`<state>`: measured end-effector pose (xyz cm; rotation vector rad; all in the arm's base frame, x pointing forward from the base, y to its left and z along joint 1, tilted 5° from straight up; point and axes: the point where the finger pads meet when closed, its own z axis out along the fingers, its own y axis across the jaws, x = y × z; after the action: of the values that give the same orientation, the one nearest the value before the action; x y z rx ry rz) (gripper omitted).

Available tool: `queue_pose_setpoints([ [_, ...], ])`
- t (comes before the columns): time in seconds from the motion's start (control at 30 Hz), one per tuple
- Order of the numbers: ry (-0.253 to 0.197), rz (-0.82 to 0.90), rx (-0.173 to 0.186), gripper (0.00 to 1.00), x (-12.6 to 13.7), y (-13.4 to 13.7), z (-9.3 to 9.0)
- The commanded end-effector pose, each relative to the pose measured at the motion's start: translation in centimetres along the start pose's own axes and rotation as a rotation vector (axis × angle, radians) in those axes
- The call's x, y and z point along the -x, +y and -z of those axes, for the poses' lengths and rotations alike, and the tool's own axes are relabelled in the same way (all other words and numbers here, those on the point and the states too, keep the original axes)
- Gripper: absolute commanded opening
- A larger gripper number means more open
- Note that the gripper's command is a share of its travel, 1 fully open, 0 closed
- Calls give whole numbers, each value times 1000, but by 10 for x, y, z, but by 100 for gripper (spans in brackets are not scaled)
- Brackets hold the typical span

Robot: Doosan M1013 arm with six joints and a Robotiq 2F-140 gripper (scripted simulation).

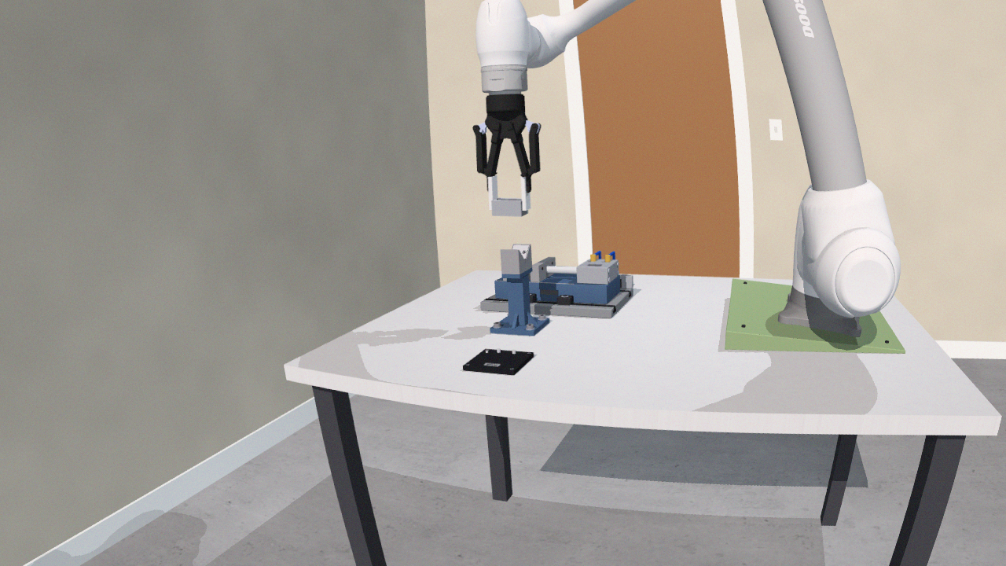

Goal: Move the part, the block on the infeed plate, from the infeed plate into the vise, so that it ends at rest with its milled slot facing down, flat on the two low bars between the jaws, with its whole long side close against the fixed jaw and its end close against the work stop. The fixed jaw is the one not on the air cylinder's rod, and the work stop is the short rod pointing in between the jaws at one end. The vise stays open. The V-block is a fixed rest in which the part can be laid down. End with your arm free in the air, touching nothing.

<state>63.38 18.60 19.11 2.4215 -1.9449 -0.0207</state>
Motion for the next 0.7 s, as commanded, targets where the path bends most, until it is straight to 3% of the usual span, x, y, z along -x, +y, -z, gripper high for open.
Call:
queue_pose_setpoints([
  [0.0,-13,-6,11,0,3,4,0],
  [0.67,-45,-19,39,0,11,12,0],
])
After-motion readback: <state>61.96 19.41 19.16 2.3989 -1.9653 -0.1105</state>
